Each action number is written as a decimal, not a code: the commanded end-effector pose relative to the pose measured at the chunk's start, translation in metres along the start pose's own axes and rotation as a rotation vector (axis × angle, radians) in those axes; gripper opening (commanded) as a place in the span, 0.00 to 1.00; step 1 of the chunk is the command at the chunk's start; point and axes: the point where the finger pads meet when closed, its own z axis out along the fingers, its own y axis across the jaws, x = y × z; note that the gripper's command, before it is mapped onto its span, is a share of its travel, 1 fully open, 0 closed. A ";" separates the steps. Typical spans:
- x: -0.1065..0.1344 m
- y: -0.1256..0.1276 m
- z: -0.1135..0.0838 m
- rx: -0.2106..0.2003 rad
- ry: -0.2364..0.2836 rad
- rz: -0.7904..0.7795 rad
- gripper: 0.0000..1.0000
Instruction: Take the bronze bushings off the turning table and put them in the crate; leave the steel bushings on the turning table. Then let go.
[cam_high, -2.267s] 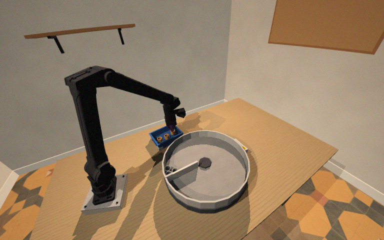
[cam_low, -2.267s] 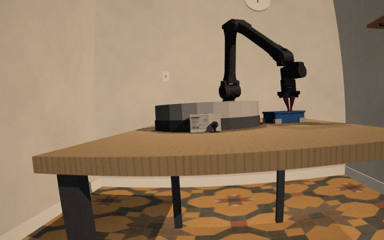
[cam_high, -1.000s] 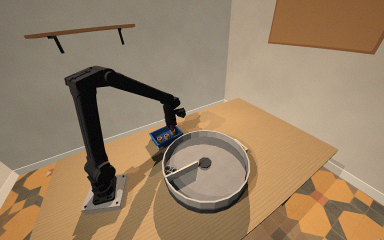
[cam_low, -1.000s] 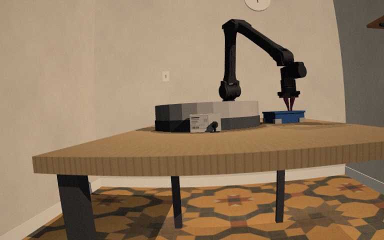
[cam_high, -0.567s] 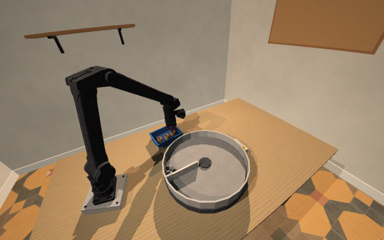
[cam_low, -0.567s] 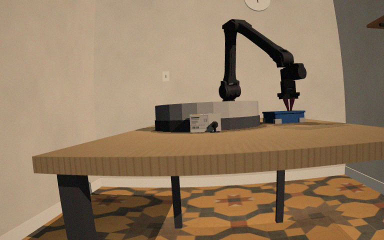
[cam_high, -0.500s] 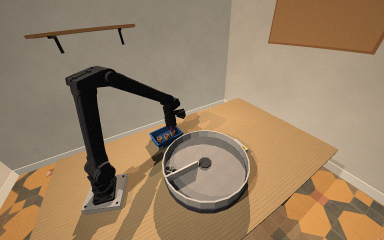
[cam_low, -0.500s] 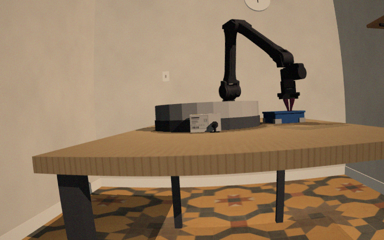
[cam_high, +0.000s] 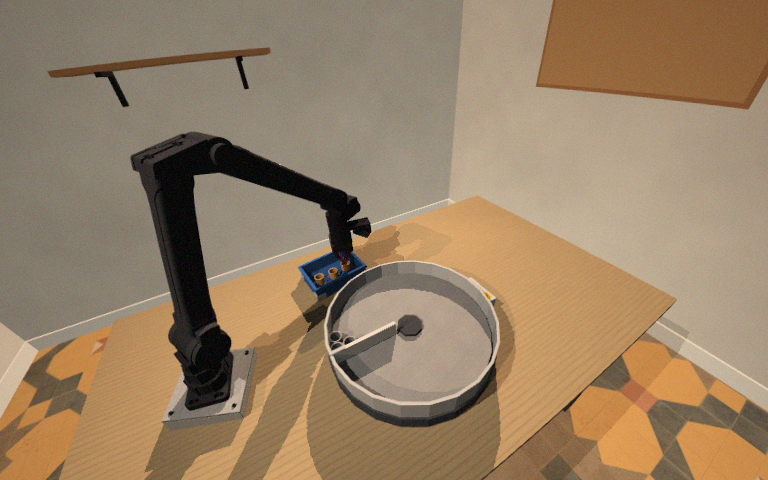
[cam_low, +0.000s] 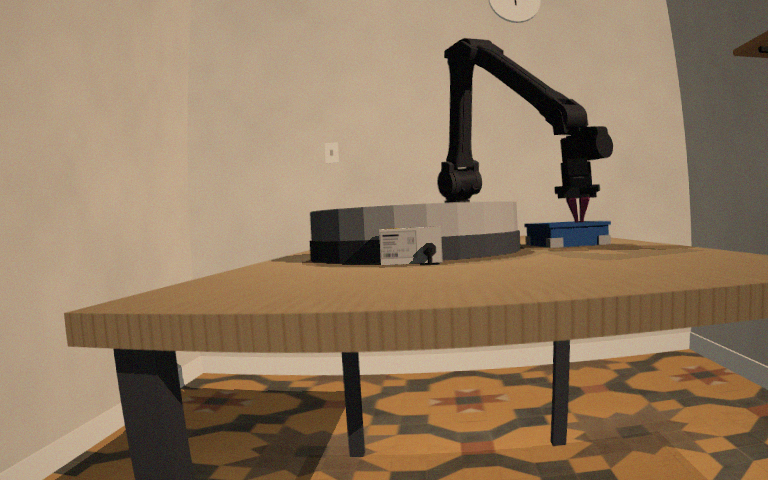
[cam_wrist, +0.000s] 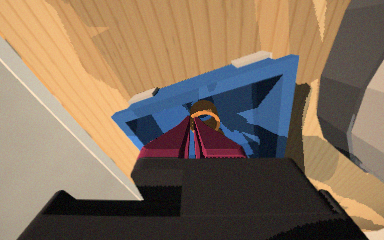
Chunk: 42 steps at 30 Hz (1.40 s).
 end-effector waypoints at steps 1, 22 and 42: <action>-0.001 -0.008 0.009 0.012 0.010 -0.002 0.00; -0.002 -0.007 0.011 0.008 0.005 -0.002 0.00; -0.002 -0.007 0.014 0.010 0.008 -0.002 0.00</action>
